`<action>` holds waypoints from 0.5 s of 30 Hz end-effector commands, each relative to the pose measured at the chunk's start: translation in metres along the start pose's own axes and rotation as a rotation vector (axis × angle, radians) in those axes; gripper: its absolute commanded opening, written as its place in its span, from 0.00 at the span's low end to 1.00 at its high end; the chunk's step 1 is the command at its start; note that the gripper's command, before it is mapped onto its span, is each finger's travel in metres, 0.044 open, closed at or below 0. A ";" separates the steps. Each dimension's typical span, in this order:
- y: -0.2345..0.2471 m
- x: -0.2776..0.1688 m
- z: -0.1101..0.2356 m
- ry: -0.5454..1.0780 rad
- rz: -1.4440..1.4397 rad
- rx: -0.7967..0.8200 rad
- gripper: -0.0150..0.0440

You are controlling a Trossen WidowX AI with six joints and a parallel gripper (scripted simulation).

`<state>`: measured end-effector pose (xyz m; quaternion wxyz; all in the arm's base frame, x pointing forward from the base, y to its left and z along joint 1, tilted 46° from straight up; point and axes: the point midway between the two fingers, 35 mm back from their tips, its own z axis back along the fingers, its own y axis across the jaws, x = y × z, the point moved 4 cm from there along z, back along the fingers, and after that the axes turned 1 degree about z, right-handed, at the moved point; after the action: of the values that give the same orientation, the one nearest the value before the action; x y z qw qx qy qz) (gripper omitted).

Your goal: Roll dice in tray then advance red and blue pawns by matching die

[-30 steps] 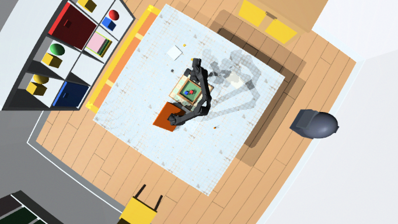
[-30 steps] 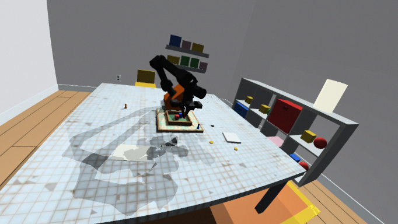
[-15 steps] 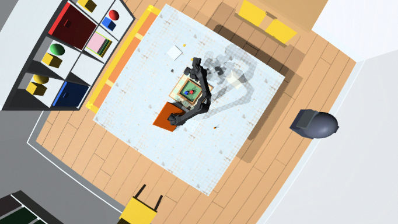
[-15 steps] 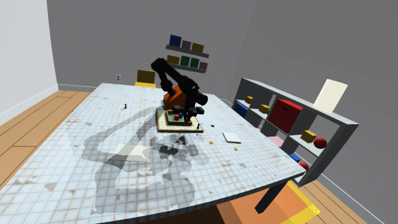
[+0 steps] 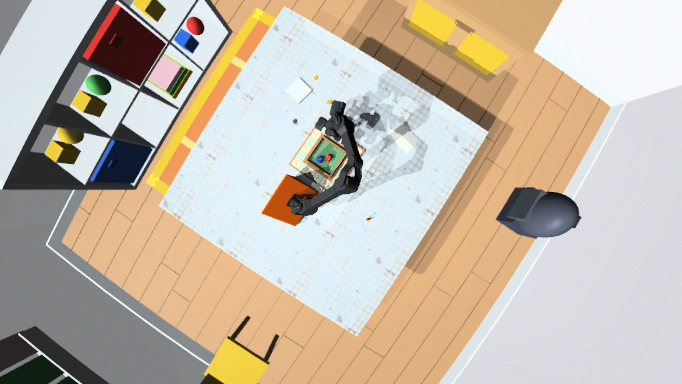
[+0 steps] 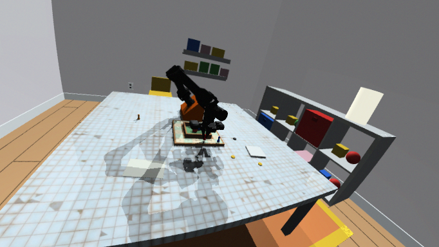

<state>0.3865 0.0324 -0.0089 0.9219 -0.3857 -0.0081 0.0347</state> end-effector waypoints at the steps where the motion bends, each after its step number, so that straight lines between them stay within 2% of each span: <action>1: -0.001 0.000 -0.009 0.001 0.005 -0.004 0.25; 3: -0.001 0.000 -0.011 0.001 0.005 -0.005 0.25; 15: 0.000 0.000 -0.005 0.001 0.000 0.000 0.79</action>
<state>0.3867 0.0286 -0.0125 0.9218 -0.3859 -0.0075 0.0350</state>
